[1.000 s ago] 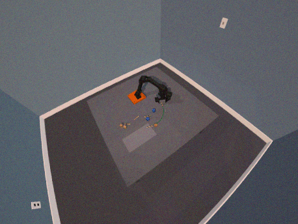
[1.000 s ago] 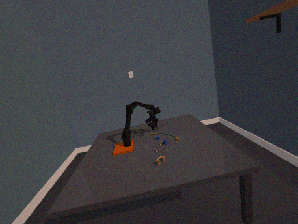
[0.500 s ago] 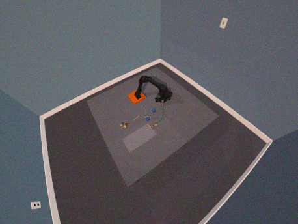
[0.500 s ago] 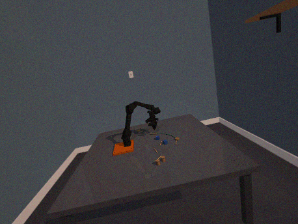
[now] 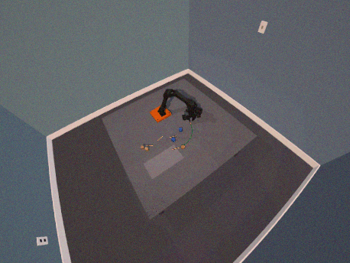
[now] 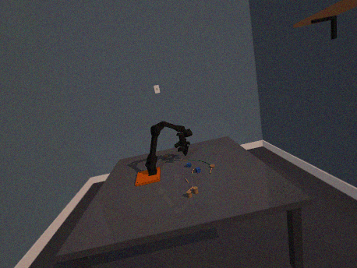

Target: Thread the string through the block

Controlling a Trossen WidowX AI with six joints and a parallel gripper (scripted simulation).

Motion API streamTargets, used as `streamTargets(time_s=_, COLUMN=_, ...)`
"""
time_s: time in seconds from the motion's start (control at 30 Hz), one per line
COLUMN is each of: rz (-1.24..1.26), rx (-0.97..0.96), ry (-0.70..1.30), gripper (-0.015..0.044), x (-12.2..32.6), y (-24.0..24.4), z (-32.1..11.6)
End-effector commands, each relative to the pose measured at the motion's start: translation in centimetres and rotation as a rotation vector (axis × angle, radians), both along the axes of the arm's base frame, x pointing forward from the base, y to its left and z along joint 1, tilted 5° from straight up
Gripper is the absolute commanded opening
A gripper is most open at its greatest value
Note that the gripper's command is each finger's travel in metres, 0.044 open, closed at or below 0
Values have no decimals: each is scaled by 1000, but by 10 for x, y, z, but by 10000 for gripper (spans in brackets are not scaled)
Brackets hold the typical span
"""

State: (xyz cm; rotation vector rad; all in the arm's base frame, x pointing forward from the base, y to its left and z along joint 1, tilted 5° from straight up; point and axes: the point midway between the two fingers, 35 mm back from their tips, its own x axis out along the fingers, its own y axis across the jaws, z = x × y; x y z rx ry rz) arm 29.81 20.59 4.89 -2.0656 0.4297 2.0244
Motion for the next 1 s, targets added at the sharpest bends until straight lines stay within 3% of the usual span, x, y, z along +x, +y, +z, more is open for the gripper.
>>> streamTargets(time_s=0.0, rz=5, rx=0, ry=5, gripper=122, x=0, y=0, z=-7)
streamTargets(time_s=0.97, rz=5, rx=0, ry=5, gripper=122, x=-1, y=-4, z=-54)
